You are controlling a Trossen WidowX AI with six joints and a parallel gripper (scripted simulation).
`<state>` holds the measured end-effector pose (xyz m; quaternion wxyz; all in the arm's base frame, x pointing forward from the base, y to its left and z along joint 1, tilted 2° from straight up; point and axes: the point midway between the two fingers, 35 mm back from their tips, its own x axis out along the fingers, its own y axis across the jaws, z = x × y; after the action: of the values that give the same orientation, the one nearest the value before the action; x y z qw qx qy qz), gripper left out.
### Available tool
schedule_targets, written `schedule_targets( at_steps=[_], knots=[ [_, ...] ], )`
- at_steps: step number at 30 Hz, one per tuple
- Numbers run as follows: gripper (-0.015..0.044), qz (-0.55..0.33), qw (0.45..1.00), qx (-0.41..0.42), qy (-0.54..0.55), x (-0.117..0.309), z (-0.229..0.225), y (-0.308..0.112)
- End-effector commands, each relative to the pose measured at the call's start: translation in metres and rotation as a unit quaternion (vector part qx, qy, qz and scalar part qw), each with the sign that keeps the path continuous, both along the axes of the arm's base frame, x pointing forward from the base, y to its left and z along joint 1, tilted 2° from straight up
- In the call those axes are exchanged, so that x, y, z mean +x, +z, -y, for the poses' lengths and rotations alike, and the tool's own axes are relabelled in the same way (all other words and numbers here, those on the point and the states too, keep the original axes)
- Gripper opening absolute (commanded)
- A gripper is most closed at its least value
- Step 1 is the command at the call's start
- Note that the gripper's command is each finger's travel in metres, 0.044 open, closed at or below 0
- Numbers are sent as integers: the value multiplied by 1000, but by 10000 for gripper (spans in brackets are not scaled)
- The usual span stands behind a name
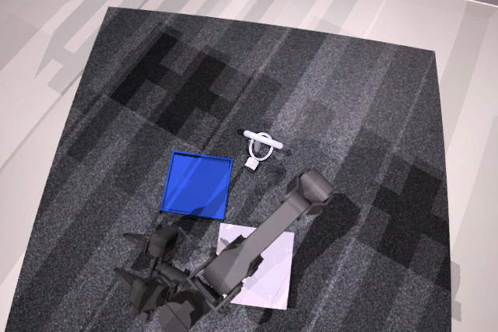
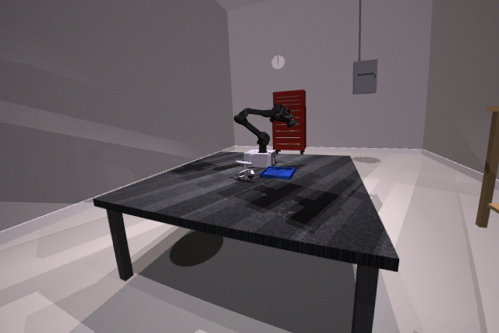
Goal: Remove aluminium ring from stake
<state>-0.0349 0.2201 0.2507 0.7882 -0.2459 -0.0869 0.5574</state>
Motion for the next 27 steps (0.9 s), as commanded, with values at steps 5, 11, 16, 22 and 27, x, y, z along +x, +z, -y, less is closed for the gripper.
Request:
schedule_targets(
  at_steps=[5,11,16,22,27],
  knots=[
    [269,-4,1000,-9,-24,9,-7,-7],
    [200,-18,996,-32,-82,36,-21,-26],
    [200,-35,989,-52,-133,63,-29,-43],
    [200,-60,976,-75,-196,98,-33,-65],
    [200,-80,962,-94,-245,127,-31,-84]
  ],
)
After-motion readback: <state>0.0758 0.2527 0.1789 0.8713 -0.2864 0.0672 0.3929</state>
